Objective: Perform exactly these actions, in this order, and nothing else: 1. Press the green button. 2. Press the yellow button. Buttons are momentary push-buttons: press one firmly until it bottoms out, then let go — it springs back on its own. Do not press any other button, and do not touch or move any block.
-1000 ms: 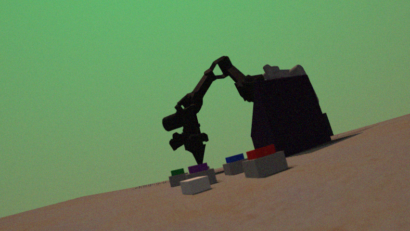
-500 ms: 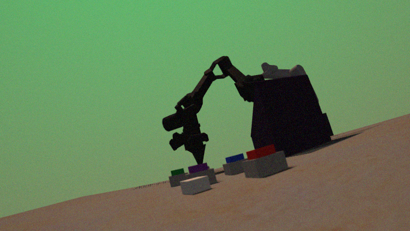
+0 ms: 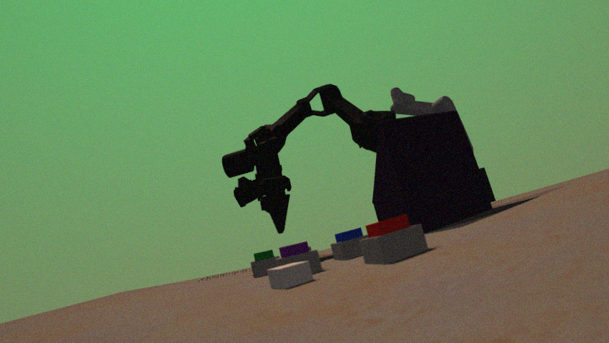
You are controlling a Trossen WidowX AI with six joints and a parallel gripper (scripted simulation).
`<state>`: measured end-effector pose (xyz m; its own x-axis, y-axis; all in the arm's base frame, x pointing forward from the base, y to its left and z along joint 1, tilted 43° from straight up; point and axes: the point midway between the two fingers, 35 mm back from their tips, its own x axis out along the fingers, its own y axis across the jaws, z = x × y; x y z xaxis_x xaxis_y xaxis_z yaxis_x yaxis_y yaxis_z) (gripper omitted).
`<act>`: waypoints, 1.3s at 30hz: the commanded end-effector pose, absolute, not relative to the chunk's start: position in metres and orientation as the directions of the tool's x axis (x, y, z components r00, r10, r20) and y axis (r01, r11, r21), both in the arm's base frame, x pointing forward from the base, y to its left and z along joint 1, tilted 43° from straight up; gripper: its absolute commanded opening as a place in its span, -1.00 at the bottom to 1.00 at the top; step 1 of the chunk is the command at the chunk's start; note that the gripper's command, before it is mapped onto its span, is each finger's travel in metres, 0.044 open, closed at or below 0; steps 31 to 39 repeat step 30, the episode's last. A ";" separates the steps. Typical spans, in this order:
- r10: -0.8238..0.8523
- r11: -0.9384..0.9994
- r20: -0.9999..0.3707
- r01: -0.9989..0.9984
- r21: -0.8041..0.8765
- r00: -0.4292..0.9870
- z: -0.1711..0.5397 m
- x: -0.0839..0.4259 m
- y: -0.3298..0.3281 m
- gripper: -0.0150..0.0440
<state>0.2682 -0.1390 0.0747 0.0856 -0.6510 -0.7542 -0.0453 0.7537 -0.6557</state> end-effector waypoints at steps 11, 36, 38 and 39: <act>-0.566 0.818 -0.822 -0.082 -0.569 0.060 -0.035 0.310 0.048 0.86; -0.666 0.739 -0.743 -0.074 -0.669 0.064 -0.140 0.227 0.173 0.86; -0.666 0.739 -0.743 -0.074 -0.669 0.064 -0.140 0.227 0.173 0.86; -0.666 0.739 -0.743 -0.074 -0.669 0.064 -0.140 0.227 0.173 0.86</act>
